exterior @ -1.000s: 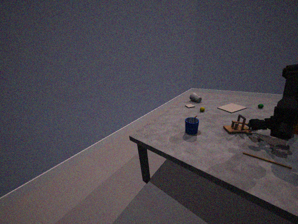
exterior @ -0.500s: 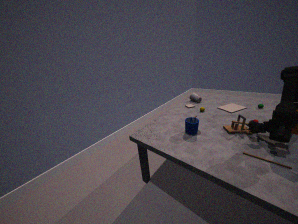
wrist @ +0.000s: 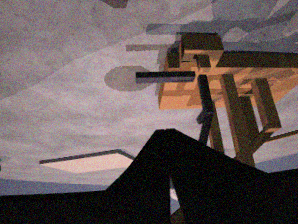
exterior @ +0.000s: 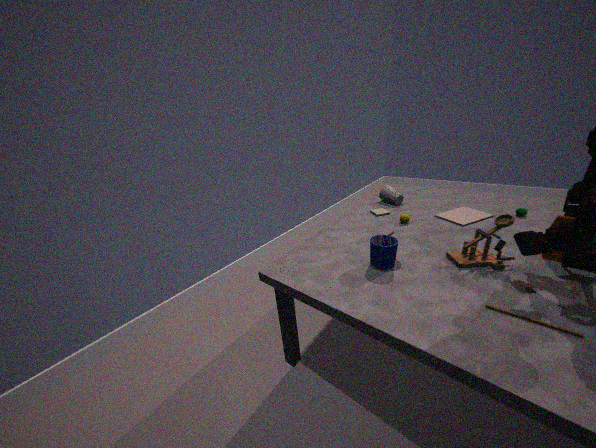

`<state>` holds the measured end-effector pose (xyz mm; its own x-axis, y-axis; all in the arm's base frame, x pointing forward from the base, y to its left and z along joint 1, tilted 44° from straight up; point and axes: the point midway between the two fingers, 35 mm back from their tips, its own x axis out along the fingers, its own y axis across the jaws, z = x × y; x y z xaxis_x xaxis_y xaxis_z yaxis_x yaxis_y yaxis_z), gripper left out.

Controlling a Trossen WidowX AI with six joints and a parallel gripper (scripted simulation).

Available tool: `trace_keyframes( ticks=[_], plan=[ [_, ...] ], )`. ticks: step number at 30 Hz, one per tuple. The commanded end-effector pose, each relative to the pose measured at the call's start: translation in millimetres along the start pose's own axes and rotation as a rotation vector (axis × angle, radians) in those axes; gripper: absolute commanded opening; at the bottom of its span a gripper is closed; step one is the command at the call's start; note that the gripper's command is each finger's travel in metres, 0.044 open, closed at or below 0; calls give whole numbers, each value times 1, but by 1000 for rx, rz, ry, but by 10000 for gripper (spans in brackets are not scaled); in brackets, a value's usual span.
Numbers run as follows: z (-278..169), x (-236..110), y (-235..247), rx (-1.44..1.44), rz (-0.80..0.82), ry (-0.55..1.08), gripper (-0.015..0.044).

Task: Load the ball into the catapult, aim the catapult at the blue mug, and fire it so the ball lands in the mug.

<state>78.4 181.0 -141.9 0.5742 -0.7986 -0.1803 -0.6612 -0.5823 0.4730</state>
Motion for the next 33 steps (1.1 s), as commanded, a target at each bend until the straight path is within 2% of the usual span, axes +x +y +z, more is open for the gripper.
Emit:
trace_keyframes(
  ticks=[1,2,3,19,33],
  plan=[
    [-13,-43,6,-25,-36,-16,0],
    [-13,-43,6,-25,-36,-16,0],
    [-8,-28,0,2,-38,-20,26],
    [-13,-39,-54,298,-35,-295,440],
    [-33,-48,-112,613,2,-542,440]
  ],
)
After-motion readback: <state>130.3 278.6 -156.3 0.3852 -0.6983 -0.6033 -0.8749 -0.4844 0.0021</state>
